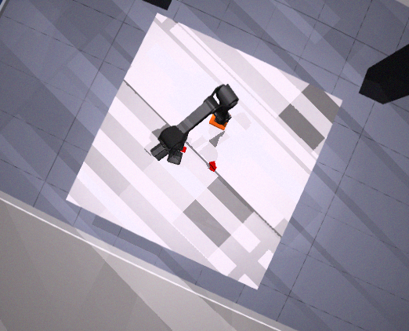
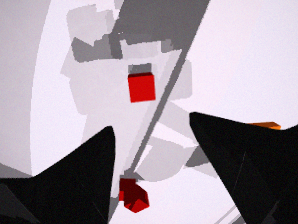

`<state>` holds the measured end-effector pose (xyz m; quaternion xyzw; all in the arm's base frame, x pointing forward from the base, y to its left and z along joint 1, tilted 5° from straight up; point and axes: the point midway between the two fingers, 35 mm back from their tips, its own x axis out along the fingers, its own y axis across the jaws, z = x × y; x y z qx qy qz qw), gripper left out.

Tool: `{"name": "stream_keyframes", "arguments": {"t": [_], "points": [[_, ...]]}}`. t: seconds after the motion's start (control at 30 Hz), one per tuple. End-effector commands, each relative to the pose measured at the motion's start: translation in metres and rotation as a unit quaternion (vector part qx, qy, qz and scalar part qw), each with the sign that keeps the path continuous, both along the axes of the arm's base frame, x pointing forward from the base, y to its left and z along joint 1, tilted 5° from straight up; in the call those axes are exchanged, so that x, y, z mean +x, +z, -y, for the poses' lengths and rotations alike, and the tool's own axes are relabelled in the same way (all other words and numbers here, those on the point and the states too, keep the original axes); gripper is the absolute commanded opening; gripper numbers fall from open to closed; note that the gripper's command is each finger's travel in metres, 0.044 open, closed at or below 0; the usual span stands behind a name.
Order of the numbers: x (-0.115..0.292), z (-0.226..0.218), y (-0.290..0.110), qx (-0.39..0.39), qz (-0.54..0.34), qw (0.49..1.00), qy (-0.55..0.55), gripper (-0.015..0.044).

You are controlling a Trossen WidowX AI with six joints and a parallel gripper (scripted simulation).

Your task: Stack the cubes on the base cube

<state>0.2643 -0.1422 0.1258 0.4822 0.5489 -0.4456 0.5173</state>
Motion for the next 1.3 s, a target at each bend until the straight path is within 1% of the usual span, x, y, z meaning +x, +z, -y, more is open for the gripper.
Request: {"name": "stream_keyframes", "arguments": {"t": [0.0,0.13,0.33,0.4,0.53,0.7,1.27], "points": [[0.0,0.004,0.003,-0.002,0.001,1.0,-0.025,0.0265],[0.001,0.004,-0.002,-0.002,0.001,1.0,-0.025,0.0265],[0.001,0.001,-0.048,-0.002,0.0,1.0,-0.024,0.0265],[0.001,0.0,-0.058,-0.002,0.001,1.0,-0.025,0.0265],[0.0,0.0,-0.06,-0.002,0.001,1.0,-0.025,0.0265],[0.0,-0.001,-0.073,-0.002,0.001,1.0,-0.025,0.0265],[0.001,-0.002,-0.096,-0.002,0.001,1.0,-0.025,0.0265]]}}
